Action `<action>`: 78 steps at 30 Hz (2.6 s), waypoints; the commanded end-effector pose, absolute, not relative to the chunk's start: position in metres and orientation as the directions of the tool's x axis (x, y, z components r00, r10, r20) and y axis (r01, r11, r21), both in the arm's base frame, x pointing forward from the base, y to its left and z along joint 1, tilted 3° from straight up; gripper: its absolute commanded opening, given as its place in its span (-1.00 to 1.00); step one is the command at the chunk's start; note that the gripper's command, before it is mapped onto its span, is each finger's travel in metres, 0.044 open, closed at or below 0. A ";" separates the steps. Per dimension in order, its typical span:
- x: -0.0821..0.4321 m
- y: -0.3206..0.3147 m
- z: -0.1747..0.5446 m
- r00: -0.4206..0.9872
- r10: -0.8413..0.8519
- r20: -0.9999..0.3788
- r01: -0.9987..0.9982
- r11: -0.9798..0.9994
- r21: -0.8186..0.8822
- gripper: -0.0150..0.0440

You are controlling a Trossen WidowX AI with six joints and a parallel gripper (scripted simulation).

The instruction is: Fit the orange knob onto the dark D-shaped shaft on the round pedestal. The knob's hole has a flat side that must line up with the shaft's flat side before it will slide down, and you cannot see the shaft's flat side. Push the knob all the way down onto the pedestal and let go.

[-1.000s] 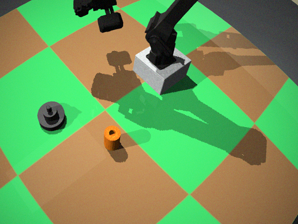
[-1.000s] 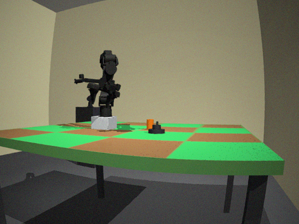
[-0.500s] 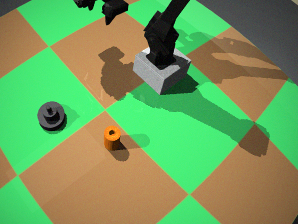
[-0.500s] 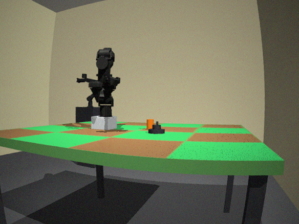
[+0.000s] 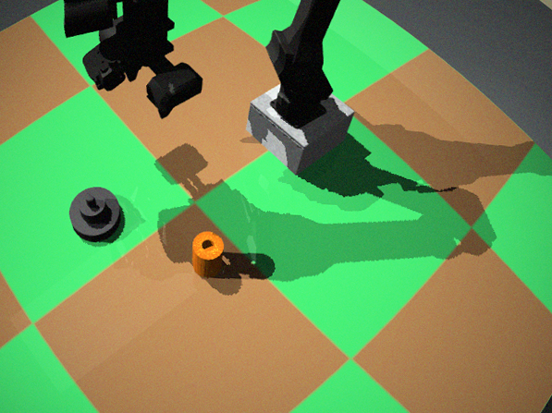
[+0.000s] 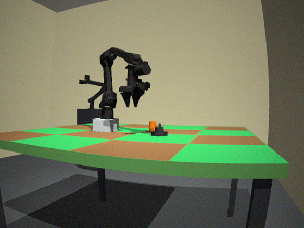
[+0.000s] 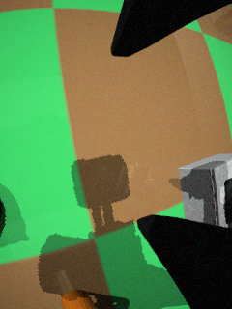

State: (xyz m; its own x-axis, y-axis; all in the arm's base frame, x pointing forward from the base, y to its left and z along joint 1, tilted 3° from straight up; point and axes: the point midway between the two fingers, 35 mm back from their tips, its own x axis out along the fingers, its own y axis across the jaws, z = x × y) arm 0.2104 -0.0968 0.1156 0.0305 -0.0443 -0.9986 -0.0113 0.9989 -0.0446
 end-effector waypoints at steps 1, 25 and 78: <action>0.229 -0.069 0.114 0.035 -0.053 -0.998 -0.001 0.999 -0.054 1.00; 0.246 0.106 0.060 0.049 -0.027 -0.998 -0.039 0.999 -0.029 1.00; 0.251 0.105 -0.022 0.049 -0.027 -0.998 -0.039 0.999 -0.029 0.82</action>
State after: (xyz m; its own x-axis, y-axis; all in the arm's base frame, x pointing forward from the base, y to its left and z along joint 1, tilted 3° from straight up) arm 0.2506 0.1056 -0.0215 0.0466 -0.0269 -0.9986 -0.0368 0.9989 -0.0286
